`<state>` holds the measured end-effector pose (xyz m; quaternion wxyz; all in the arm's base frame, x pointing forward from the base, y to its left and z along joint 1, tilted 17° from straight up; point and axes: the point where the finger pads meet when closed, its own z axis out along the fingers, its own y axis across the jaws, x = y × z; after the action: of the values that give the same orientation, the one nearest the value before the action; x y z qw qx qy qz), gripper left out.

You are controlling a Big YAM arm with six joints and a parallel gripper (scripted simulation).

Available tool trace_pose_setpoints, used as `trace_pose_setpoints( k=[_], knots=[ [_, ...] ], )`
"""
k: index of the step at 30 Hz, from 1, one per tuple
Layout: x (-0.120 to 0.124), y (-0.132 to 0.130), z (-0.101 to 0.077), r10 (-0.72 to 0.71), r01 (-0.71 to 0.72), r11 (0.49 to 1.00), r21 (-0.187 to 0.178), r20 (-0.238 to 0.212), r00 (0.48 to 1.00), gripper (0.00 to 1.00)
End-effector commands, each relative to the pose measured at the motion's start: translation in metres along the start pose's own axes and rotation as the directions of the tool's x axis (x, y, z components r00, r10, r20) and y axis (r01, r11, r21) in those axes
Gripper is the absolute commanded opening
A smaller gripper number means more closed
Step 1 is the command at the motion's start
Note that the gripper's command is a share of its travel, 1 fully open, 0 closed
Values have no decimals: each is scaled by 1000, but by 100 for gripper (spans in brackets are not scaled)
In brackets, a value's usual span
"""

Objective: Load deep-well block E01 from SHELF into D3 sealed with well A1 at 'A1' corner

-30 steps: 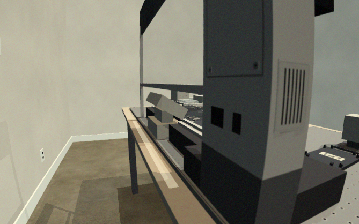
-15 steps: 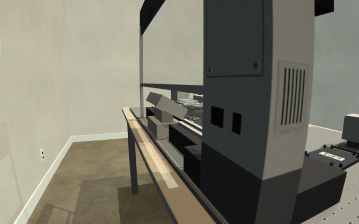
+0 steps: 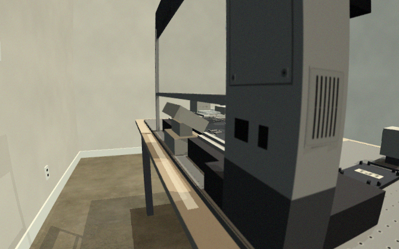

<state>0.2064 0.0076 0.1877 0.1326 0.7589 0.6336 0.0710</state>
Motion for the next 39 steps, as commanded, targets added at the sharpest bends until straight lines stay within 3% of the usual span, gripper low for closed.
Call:
trace_pose_setpoints(
  k=[1, 8, 13, 14, 15, 19, 30, 31, 32, 39],
  knots=[
    [3, 17, -31, 19, -20, 998, -61, -20, 1000, 100],
    [2, 12, -37, 16, -16, 999, -46, -15, 1000, 100],
    [2, 16, -48, 18, -19, 998, -61, -20, 1000, 100],
    [2, 9, -36, 12, -13, 1000, -24, -6, 1000, 100],
    [3, 15, -47, 16, -16, 999, -45, -16, 1000, 100],
    [2, 15, -58, 18, -19, 998, -60, -21, 1000, 100],
    [2, 14, -72, 18, -19, 998, -58, -21, 1000, 100],
    [1, 4, -59, 12, -12, 1000, -21, -6, 1000, 100],
    [2, 13, -73, 17, -18, 999, -50, -20, 1000, 100],
    [2, 13, -87, 18, -19, 998, -56, -21, 1000, 100]
  ],
)
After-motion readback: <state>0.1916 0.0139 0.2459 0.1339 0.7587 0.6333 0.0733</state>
